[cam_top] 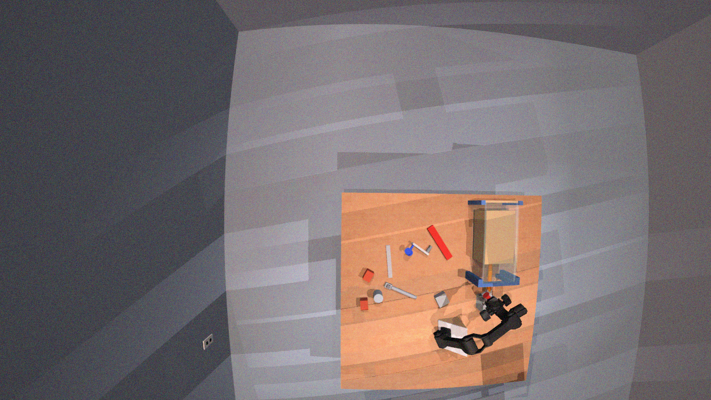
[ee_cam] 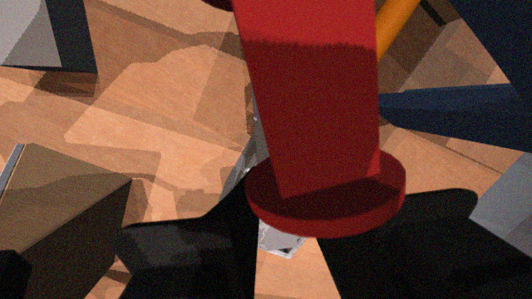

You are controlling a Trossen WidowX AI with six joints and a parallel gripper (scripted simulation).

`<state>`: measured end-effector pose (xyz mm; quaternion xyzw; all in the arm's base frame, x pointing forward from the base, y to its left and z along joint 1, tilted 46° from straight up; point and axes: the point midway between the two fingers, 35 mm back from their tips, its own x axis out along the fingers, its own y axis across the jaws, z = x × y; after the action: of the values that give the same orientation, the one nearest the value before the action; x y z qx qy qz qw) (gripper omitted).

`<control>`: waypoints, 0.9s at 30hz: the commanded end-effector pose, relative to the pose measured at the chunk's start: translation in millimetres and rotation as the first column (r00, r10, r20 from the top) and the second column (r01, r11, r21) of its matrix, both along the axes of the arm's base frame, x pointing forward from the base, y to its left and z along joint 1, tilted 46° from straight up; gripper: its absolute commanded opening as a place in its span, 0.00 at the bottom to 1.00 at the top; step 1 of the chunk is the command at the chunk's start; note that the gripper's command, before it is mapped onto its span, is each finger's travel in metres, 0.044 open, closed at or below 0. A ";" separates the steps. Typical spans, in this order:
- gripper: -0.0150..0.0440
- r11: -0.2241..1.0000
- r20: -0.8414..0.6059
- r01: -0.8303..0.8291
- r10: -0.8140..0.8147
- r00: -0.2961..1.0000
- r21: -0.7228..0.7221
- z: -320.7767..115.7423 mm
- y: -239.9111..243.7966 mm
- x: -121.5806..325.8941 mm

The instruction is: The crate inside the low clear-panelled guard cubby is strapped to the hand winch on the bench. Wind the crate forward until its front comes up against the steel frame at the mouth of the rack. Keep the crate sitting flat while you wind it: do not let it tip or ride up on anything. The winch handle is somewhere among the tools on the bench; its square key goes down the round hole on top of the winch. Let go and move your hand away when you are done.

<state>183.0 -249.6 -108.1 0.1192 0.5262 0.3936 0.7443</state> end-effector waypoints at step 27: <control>0.25 0.974 -0.219 0.225 -0.221 0.950 -0.006 -11.1 -8.4 4.4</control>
<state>187.4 -257.1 -116.6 0.2136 0.5773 0.3076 0.7256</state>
